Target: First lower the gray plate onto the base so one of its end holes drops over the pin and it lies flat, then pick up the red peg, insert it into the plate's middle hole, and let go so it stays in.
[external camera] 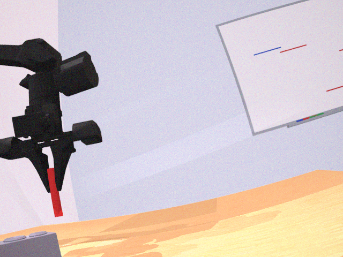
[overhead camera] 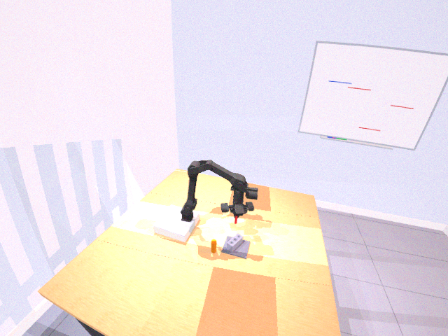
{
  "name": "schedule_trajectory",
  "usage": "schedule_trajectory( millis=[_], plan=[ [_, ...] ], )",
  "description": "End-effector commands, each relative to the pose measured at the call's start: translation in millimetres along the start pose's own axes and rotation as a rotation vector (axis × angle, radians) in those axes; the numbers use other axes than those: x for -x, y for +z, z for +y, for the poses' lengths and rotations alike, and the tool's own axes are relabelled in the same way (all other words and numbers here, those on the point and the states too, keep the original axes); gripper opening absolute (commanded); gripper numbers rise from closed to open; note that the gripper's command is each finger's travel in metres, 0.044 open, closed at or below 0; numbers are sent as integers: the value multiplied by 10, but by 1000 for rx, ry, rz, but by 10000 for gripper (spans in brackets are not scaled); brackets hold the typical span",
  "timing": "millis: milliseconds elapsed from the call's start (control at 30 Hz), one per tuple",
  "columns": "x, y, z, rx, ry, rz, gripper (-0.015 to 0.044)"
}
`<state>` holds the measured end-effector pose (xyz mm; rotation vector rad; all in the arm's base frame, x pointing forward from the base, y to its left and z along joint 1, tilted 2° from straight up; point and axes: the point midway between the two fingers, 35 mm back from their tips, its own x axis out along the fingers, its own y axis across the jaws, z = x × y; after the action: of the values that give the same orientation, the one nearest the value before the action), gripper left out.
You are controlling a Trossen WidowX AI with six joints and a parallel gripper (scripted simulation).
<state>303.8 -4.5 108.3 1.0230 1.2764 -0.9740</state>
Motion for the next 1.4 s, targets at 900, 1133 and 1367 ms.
schedule_trajectory(
  millis=[900,1133,1367],
  plan=[
    [6,960,-167,5,-1,-5,0],
    [7,1130,-230,5,-1,-7,0],
    [7,1130,-230,5,-1,-7,0]
  ],
)
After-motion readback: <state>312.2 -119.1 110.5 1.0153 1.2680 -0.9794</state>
